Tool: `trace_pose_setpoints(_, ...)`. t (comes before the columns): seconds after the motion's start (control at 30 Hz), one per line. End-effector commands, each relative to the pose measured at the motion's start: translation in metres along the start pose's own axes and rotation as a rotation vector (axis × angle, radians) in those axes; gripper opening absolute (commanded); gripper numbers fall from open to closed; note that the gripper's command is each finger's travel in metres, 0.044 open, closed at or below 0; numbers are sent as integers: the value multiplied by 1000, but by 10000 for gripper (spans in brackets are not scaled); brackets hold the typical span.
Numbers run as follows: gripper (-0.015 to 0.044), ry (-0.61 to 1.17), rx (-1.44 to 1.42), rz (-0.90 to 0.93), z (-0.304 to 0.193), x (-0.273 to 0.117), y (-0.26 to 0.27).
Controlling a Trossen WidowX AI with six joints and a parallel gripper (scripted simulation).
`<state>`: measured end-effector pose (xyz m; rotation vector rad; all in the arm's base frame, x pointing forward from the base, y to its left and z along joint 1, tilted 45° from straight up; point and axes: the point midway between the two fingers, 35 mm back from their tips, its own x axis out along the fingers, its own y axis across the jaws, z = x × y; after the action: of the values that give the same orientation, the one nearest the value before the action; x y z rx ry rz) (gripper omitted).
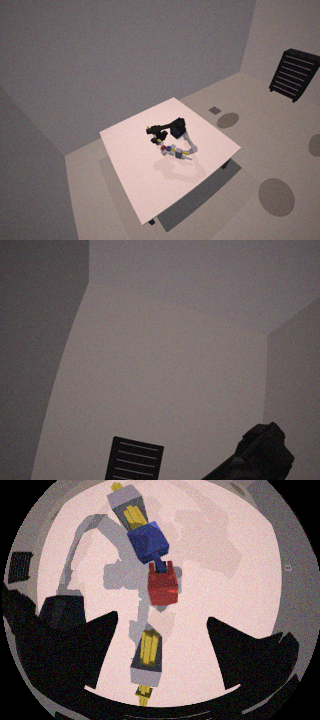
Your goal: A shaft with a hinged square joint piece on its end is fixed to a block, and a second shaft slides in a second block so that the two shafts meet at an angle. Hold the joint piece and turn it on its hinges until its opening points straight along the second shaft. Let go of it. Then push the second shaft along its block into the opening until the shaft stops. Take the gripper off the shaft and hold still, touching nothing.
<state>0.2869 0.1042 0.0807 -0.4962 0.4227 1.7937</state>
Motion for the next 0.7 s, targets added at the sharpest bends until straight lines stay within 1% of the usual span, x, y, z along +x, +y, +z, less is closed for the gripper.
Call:
trace_pose_setpoints(0.0,440,-19,-91,-1,-1,1,-1)
trace_pose_setpoints(0.13,440,-31,-179,-2,-1,2,-1)
trace_pose_setpoints(0.3,440,-31,-183,-3,-2,5,-2)
trace_pose_setpoints(0.67,440,-28,-185,-4,-16,58,-6)
